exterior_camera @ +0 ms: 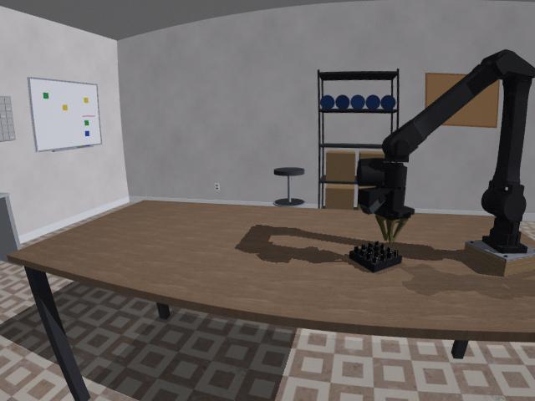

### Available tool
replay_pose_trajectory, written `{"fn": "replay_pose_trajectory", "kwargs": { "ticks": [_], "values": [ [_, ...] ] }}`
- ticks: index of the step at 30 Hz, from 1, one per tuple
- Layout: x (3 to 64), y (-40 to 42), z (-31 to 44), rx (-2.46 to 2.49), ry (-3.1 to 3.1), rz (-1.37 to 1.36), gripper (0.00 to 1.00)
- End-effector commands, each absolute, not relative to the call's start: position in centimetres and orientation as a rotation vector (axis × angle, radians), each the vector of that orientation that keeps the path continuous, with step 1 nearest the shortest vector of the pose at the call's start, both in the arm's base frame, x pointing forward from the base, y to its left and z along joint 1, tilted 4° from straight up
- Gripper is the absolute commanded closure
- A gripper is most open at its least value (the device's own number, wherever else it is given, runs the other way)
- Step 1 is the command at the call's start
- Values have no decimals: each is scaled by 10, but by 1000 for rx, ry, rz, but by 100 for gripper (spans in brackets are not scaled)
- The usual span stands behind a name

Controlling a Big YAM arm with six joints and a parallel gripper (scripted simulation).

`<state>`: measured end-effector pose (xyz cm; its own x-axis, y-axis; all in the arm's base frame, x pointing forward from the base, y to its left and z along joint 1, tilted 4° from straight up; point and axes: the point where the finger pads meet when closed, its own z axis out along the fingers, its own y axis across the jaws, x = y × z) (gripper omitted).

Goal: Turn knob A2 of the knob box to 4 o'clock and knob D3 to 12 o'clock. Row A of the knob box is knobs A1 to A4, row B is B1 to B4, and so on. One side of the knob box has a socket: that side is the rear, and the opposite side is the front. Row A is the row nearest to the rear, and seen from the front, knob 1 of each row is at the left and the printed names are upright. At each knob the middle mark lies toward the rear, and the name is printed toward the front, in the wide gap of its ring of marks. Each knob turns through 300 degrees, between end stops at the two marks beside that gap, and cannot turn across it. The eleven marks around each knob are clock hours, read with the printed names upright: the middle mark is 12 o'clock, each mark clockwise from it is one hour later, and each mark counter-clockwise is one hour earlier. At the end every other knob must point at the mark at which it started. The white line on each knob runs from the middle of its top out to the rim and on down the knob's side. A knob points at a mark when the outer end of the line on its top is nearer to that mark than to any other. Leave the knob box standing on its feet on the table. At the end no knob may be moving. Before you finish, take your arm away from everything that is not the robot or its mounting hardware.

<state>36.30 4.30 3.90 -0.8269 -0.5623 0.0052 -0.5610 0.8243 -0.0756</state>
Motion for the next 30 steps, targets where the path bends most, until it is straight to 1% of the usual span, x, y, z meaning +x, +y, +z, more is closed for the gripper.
{"fn": "replay_pose_trajectory", "kwargs": {
  "ticks": [1,2,30],
  "values": [
    [382,52,57,-916,2944,-124,82],
    [358,48,37,-941,3004,-113,82],
    [360,48,41,-936,2994,-115,82]
  ]
}}
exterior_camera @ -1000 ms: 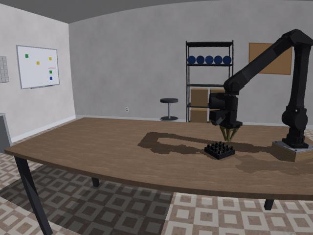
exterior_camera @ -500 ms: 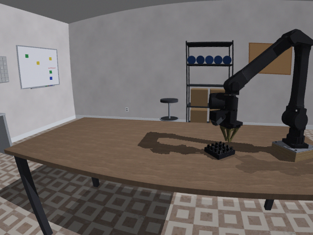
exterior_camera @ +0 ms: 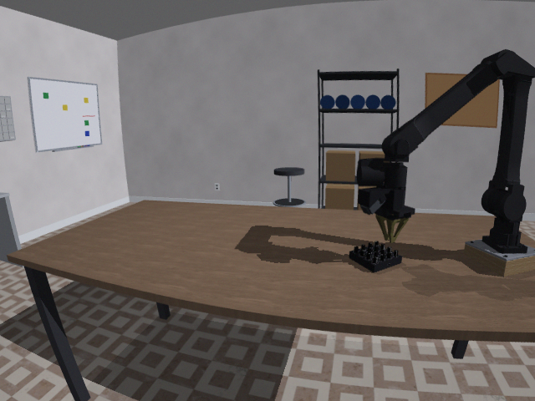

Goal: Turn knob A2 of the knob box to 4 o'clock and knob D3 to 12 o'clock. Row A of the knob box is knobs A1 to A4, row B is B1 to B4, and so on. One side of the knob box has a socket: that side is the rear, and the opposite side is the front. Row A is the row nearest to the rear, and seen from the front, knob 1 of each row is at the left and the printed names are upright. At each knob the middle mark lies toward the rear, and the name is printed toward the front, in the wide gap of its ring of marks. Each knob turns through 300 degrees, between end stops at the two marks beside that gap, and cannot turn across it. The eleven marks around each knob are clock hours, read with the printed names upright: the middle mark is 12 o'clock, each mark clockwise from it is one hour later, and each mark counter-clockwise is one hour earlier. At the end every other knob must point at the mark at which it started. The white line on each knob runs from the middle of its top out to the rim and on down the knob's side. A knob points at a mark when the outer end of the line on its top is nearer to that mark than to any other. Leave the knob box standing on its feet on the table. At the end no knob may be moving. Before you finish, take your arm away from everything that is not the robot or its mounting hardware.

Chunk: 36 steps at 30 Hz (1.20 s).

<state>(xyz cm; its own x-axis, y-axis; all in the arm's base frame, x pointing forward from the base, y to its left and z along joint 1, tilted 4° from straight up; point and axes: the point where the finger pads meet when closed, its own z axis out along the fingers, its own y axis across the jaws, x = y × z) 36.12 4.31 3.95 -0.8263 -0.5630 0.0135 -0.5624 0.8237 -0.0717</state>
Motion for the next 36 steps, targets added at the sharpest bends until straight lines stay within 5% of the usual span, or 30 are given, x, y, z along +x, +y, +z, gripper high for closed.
{"fn": "replay_pose_trajectory", "kwargs": {
  "ticks": [1,22,36],
  "values": [
    [360,48,41,-936,2994,-115,82],
    [360,48,41,-957,2987,-115,82],
    [380,52,65,-1447,2734,-136,82]
  ]
}}
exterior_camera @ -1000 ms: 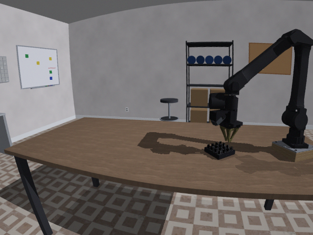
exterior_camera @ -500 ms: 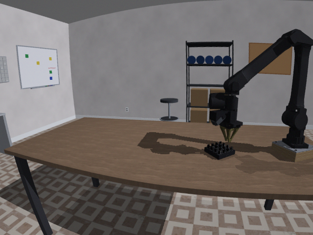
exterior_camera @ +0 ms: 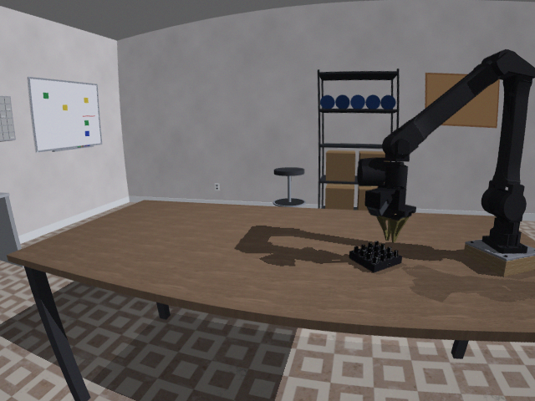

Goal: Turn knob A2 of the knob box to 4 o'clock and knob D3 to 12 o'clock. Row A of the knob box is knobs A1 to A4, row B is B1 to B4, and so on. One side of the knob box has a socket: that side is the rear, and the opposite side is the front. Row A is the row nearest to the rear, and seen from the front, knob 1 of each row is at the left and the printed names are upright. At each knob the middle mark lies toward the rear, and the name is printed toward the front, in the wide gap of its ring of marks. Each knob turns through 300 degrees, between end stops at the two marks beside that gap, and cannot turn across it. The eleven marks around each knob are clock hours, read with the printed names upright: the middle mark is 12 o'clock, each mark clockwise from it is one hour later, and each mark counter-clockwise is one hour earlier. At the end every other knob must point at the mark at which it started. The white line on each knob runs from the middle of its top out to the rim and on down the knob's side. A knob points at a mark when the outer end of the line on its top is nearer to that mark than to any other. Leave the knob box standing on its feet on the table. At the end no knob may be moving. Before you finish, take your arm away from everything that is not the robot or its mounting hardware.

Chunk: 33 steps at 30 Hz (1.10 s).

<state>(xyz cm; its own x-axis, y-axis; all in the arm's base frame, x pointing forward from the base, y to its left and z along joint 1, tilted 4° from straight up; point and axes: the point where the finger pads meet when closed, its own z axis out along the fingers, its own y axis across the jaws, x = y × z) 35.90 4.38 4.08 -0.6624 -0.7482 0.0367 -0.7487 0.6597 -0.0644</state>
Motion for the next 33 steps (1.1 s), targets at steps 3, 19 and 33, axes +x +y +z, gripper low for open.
{"fn": "replay_pose_trajectory", "kwargs": {
  "ticks": [3,19,33],
  "values": [
    [382,53,67,1522,-2801,143,82],
    [382,54,72,2018,-2446,156,82],
    [381,56,76,2389,-2059,160,82]
  ]
}}
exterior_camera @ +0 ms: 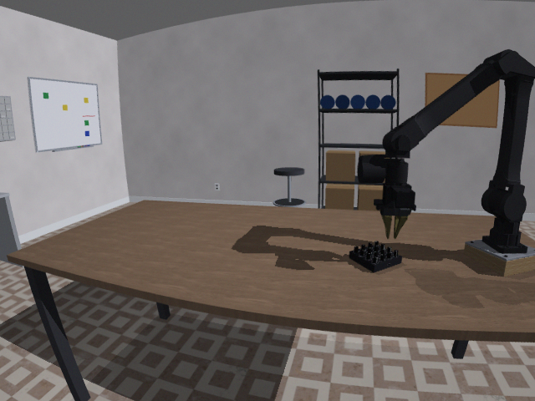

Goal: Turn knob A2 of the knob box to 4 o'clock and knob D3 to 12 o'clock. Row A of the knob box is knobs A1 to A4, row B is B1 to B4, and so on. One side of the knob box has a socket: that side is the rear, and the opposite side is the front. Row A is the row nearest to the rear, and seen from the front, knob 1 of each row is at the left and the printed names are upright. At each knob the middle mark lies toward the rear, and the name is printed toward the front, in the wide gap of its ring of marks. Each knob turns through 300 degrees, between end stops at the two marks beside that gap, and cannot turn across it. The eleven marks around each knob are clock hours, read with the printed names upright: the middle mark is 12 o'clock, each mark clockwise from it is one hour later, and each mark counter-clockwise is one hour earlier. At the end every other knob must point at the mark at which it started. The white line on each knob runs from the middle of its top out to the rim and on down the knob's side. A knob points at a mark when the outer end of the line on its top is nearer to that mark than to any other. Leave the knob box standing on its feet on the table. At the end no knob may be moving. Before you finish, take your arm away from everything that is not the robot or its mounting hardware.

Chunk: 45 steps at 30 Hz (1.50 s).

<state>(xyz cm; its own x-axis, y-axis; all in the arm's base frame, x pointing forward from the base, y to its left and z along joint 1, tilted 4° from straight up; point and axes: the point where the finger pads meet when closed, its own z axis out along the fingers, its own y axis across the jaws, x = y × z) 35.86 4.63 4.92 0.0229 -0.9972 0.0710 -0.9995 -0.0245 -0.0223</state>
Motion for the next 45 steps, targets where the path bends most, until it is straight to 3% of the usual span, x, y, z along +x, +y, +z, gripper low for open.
{"fn": "replay_pose_trajectory", "kwargs": {
  "ticks": [1,24,45],
  "values": [
    [380,55,76,2411,-2028,158,82],
    [378,58,78,2798,-1385,147,82],
    [380,57,80,2804,-1377,152,82]
  ]
}}
